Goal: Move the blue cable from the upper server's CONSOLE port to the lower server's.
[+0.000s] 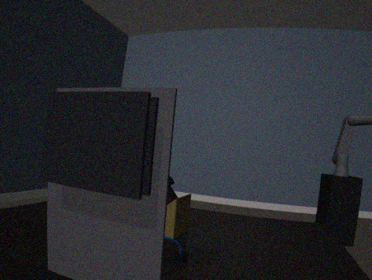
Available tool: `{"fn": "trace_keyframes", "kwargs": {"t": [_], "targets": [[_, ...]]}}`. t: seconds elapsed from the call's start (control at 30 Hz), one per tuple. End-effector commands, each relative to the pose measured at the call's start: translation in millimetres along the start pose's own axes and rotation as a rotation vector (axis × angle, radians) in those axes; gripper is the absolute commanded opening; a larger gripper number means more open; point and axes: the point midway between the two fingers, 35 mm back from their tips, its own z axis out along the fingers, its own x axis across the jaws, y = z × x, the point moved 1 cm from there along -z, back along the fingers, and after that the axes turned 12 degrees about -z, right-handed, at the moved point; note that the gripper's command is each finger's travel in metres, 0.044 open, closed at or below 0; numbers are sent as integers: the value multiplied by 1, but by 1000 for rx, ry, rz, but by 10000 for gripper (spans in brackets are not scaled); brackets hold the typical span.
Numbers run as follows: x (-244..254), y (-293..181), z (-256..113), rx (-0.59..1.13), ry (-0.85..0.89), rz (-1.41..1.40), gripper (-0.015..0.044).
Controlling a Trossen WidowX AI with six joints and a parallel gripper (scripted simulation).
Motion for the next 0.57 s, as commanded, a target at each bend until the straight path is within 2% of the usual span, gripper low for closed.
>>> {"fn": "trace_keyframes", "kwargs": {"t": [0.0, 0.53], "targets": [[0, 3, -1, 0, 4, -7, 440], [-9, 15, -7, 0, 4, -8, 440]]}}
